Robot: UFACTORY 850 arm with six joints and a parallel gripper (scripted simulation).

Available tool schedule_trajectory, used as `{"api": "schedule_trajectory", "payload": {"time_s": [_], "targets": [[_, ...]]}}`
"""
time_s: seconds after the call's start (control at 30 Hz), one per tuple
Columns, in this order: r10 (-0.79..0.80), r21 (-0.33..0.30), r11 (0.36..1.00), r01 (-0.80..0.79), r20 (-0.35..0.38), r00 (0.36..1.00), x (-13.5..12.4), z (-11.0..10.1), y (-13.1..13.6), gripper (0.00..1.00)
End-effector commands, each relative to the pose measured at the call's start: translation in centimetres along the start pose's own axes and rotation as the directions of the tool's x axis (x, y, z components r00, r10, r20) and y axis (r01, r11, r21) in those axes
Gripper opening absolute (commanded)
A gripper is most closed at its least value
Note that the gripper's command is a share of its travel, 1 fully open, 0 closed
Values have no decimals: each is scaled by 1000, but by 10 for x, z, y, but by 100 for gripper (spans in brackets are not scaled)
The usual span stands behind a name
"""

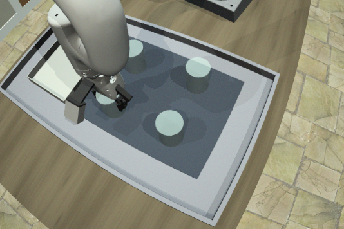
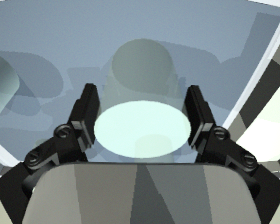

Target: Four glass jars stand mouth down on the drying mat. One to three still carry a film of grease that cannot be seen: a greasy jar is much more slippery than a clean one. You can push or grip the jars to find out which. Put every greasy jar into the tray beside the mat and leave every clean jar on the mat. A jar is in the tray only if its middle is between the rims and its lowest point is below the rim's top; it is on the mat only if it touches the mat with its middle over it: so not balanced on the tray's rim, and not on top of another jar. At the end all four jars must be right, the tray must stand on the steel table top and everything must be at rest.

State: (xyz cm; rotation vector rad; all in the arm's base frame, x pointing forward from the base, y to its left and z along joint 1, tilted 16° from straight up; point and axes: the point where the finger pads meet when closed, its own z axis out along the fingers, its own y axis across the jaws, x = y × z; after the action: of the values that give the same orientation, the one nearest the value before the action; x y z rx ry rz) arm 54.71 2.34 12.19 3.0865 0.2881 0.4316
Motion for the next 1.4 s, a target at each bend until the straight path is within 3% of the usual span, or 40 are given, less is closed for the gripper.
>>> {"api": "schedule_trajectory", "payload": {"time_s": [0.0,1.37], "targets": [[0,0,1000,0,-2,1000,1,-1,0,83],[0,0,1000,0,-2,1000,1,-1,0,77]]}}
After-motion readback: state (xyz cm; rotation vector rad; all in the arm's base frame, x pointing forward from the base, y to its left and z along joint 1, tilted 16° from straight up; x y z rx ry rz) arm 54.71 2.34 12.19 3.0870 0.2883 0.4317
